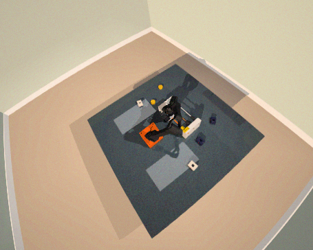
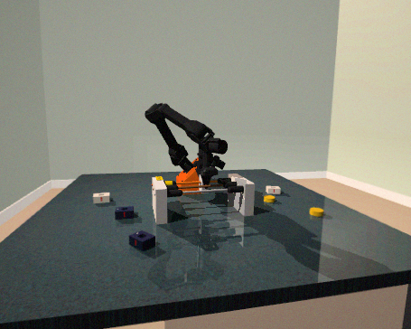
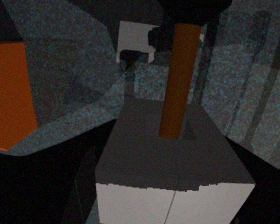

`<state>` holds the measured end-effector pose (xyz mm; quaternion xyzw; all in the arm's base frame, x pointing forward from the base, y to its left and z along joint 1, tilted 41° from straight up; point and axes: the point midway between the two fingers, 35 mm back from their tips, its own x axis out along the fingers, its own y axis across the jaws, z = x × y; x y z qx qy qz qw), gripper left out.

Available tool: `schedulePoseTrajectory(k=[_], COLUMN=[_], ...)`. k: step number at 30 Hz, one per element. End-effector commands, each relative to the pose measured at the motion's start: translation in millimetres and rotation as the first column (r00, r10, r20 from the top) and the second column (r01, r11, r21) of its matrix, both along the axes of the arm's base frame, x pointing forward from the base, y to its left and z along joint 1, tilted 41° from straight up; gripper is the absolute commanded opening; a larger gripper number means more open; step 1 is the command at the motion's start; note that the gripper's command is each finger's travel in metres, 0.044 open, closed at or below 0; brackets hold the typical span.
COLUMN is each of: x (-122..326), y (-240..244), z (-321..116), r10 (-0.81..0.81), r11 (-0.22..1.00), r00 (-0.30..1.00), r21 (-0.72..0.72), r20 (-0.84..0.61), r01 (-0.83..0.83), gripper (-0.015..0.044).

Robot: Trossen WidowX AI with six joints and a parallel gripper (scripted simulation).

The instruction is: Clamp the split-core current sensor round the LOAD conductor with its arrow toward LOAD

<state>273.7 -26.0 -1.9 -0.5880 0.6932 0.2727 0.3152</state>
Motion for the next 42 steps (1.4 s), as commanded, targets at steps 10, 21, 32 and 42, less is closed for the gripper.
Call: schedulePoseTrajectory(k=[10, 21, 32, 42], x=[0, 0, 0, 6], y=[0, 0, 0, 17], z=[0, 0, 0, 18], r10=[-0.001, -0.001, -0.001, 0.004], r11=[1.0, 1.0, 1.0, 1.0], r00=[1.0, 1.0, 1.0, 1.0], r21=[0.0, 0.0, 0.0, 0.001], r20=[0.001, 0.001, 0.001, 0.004], r01=[0.001, 0.001, 0.001, -0.004], gripper=[0.0276, 0.0276, 0.044, 0.044])
